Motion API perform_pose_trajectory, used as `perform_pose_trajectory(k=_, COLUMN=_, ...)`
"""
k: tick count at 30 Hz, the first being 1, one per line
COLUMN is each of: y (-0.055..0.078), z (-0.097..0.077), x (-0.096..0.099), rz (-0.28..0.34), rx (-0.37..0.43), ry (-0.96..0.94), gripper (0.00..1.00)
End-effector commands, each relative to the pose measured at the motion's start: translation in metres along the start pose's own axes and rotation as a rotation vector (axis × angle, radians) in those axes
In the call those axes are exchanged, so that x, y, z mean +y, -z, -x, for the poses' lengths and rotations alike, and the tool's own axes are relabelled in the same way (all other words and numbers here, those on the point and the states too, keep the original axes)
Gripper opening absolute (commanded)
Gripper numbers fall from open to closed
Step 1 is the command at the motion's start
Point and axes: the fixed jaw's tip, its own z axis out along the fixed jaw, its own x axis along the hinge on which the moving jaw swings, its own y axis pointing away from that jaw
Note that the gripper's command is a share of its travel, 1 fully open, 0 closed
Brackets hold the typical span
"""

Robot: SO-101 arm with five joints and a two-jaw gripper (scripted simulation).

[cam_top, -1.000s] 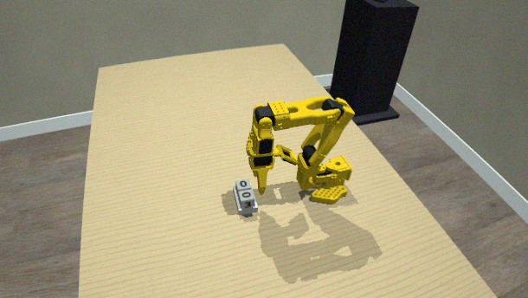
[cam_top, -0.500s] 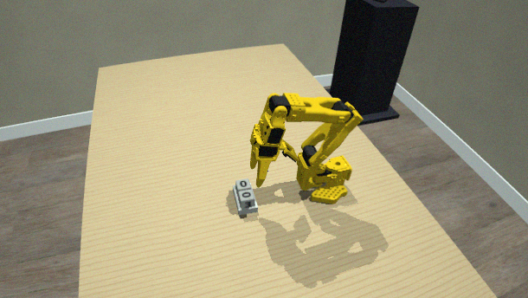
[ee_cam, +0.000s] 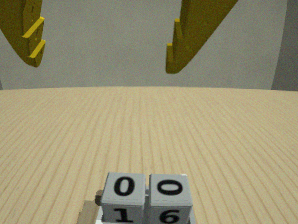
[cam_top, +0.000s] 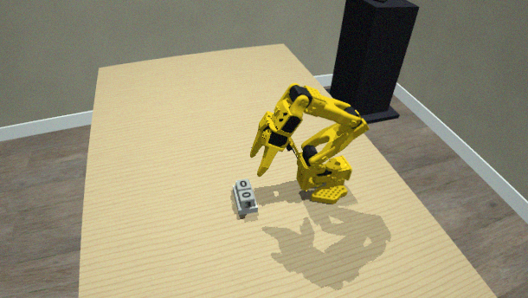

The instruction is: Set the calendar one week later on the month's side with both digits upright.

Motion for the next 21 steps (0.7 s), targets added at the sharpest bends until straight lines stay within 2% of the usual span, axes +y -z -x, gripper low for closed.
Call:
perform_pose_trajectory(k=1, y=0.007, z=-0.0058, x=0.0011, rz=0.002, rx=0.049, ry=0.001, gripper=0.35)
perform_pose_trajectory(k=10, y=0.0069, z=-0.0056, x=0.0016, rz=0.003, rx=0.048, ry=-0.04, gripper=0.35)
perform_pose_trajectory(k=21, y=0.0064, z=-0.005, x=0.0039, rz=0.007, rx=0.043, ry=-0.25, gripper=0.35)
